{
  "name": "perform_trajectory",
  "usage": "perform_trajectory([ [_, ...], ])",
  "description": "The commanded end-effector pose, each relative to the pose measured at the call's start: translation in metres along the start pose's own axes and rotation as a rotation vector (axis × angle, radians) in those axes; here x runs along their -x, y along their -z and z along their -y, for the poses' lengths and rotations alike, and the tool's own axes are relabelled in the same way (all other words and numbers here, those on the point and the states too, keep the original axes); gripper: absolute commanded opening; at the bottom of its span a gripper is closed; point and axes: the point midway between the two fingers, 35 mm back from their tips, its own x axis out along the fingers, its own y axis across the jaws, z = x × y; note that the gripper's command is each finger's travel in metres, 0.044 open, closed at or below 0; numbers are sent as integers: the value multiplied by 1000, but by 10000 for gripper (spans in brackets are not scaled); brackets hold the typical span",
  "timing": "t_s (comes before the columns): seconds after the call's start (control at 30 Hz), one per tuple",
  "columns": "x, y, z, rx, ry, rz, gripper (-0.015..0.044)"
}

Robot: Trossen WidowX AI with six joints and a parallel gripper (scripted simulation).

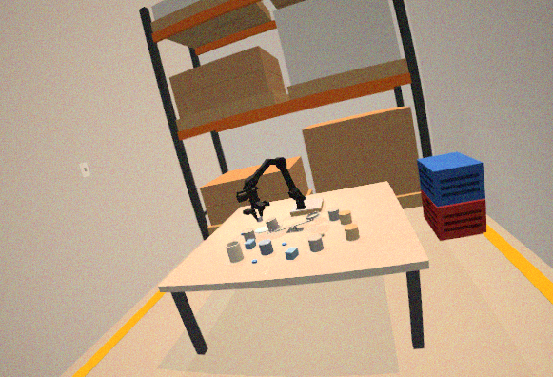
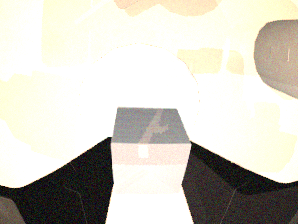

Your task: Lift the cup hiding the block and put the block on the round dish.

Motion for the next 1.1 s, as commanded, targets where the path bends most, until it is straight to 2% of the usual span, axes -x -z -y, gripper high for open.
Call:
perform_trajectory([
  [0.0,-15,2,-1,4,-5,7,0],
  [0.17,-38,2,-1,4,-5,7,0],
  [0.87,-60,2,-2,4,-5,7,0],
  [1.07,-54,2,-2,0,-4,1,157],
])
